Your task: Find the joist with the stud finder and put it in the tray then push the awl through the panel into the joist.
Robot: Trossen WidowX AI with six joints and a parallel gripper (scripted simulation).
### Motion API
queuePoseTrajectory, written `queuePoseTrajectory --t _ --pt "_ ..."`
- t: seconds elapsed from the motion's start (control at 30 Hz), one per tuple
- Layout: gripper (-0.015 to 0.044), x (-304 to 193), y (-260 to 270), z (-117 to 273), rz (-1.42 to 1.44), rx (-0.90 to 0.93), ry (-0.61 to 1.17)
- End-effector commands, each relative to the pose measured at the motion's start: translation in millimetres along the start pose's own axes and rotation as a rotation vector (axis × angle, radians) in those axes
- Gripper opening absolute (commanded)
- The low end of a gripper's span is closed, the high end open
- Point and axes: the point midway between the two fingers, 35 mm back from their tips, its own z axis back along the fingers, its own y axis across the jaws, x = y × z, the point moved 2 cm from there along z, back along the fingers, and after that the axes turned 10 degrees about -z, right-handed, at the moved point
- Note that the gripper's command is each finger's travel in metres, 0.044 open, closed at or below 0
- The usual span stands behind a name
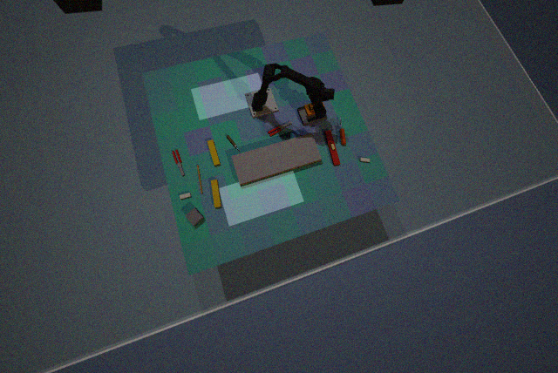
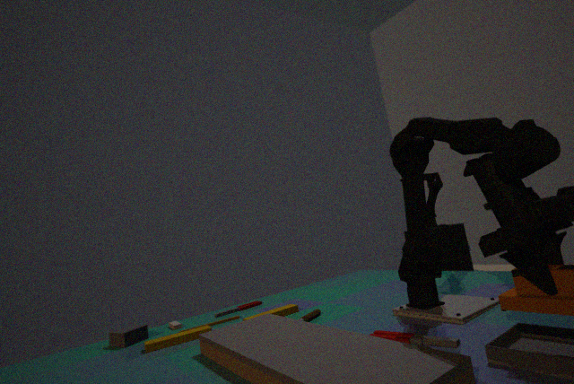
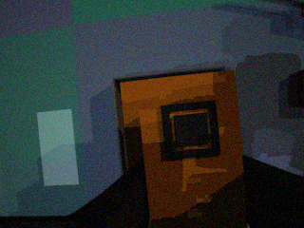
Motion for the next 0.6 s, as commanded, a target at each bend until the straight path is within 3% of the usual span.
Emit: queuePoseTrajectory --t 0.0,0.57 --pt "0.0 -1.2 -0.1 -7.1 -0.005 0.002 -0.003" --pt "0.0 -9.1 -0.9 -32.1 -0.005 0.002 -0.002"
